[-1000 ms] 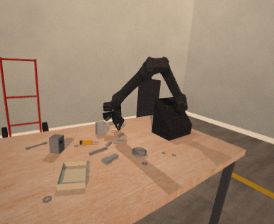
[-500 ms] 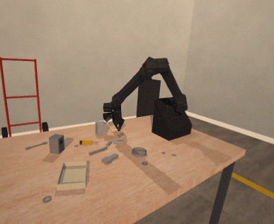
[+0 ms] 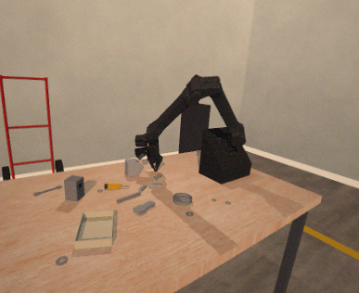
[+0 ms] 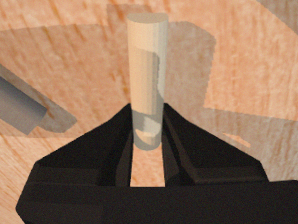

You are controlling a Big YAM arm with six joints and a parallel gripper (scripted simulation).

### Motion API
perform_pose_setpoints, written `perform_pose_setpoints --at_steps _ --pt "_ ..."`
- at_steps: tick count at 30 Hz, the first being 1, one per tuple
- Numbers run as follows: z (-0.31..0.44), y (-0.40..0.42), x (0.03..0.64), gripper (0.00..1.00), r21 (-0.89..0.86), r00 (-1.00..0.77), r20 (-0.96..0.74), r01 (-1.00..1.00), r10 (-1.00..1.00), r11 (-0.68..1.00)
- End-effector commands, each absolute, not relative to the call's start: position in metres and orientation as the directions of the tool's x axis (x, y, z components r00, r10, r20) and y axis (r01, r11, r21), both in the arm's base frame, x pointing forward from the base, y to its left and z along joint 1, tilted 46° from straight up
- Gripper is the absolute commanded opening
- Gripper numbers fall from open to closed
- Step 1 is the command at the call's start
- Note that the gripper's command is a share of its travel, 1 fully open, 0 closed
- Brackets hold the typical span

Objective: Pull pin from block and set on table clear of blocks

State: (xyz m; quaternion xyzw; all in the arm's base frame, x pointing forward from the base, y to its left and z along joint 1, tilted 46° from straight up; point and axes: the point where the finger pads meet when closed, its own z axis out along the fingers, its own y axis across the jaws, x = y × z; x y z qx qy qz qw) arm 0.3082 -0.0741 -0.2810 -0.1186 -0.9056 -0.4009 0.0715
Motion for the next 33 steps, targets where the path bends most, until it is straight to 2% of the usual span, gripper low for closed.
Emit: perform_pose_setpoints --at_steps 1,33 --pt "-0.2843 -0.0653 0.3072 0.00 0.709 -0.961 0.235 0.273 0.147 0.651" --pt "-0.2888 -0.0592 0.3051 0.00 0.709 -0.960 0.240 0.274 0.143 0.649"
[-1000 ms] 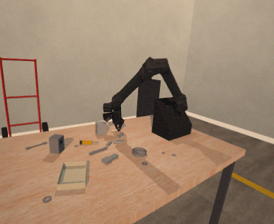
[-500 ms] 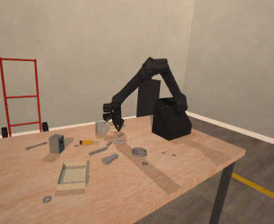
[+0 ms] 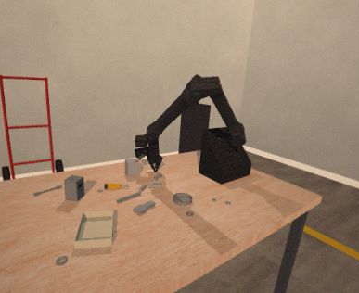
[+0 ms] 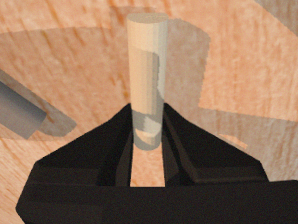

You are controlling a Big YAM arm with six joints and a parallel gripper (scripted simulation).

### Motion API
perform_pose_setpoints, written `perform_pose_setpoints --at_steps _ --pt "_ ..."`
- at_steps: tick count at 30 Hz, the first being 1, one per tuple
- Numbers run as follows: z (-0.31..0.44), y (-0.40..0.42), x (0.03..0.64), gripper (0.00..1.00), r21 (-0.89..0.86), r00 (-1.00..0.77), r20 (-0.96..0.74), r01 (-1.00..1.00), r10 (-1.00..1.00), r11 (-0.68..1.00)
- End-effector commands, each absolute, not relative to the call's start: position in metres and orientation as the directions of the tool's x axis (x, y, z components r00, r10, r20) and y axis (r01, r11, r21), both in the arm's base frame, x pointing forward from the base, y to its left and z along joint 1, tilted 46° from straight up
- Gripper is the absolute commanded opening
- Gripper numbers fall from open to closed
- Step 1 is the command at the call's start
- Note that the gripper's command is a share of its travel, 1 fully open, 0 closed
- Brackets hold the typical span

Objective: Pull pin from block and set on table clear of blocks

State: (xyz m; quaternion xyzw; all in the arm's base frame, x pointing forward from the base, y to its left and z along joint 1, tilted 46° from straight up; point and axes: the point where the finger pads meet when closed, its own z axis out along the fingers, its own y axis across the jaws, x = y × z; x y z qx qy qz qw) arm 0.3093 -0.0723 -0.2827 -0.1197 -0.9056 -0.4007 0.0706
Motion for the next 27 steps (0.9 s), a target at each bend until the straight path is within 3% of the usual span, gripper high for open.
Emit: perform_pose_setpoints --at_steps 1,27 --pt "-0.2889 -0.0591 0.3050 0.00 0.709 -0.960 0.240 0.274 0.143 0.649" --pt "-0.2919 -0.0541 0.3021 0.00 0.711 -0.960 0.246 0.273 0.134 0.648"
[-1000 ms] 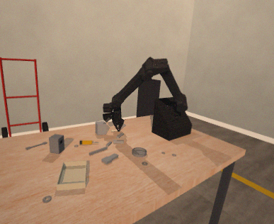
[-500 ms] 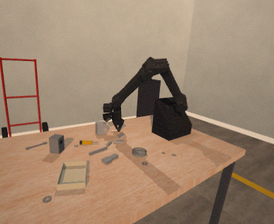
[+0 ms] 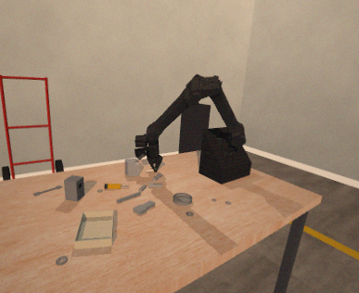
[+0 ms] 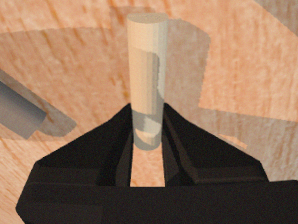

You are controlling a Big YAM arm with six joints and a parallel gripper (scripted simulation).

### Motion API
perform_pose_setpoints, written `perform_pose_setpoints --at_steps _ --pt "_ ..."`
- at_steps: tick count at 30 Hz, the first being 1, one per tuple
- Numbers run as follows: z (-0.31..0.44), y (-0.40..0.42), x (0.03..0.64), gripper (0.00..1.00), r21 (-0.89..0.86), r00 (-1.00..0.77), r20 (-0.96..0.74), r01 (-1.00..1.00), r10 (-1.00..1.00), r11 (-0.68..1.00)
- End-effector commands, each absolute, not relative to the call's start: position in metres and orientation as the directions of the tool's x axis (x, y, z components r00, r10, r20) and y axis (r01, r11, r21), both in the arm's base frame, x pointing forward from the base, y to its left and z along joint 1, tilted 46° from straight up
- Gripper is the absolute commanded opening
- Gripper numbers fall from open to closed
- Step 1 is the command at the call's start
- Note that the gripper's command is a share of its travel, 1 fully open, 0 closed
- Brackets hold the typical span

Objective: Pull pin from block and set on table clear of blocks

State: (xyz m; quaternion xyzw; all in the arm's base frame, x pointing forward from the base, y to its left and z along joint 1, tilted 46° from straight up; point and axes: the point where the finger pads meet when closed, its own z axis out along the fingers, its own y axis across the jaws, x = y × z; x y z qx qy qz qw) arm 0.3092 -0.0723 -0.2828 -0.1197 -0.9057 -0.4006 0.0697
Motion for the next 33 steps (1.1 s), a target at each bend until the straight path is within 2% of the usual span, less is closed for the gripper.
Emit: perform_pose_setpoints --at_steps 1,33 --pt "-0.2921 -0.0538 0.3019 0.00 0.711 -0.960 0.246 0.272 0.134 0.648" --pt "-0.2962 -0.0471 0.2979 0.00 0.713 -0.959 0.255 0.271 0.121 0.646"
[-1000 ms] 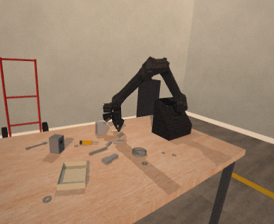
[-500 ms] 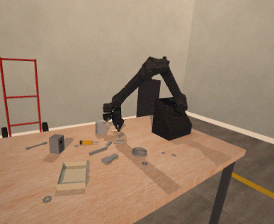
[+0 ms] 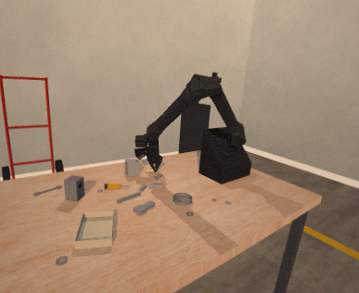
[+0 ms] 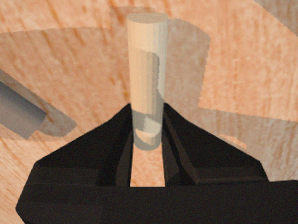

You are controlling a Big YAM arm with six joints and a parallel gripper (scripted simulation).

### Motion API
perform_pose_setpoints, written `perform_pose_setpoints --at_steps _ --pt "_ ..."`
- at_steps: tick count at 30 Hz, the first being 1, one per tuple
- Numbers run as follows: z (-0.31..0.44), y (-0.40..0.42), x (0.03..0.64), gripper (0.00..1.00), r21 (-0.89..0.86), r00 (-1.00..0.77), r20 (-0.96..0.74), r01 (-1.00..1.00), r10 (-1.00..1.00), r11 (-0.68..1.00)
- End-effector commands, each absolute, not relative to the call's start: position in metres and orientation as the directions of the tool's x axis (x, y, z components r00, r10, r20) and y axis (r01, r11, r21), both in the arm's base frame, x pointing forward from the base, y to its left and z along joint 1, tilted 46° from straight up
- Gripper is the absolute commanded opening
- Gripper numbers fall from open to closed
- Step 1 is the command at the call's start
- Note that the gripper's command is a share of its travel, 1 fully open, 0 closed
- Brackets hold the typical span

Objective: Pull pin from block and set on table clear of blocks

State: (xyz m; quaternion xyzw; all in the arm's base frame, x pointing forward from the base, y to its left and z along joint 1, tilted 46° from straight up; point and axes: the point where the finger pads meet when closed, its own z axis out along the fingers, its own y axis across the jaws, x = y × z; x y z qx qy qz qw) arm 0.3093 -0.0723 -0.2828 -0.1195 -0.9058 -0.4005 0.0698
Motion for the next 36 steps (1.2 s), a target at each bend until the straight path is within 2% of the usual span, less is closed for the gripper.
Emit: perform_pose_setpoints --at_steps 1,36 --pt "-0.2963 -0.0470 0.2978 0.00 0.713 -0.959 0.255 0.271 0.121 0.646" --pt "-0.2995 -0.0416 0.2944 0.00 0.715 -0.958 0.263 0.271 0.112 0.644"
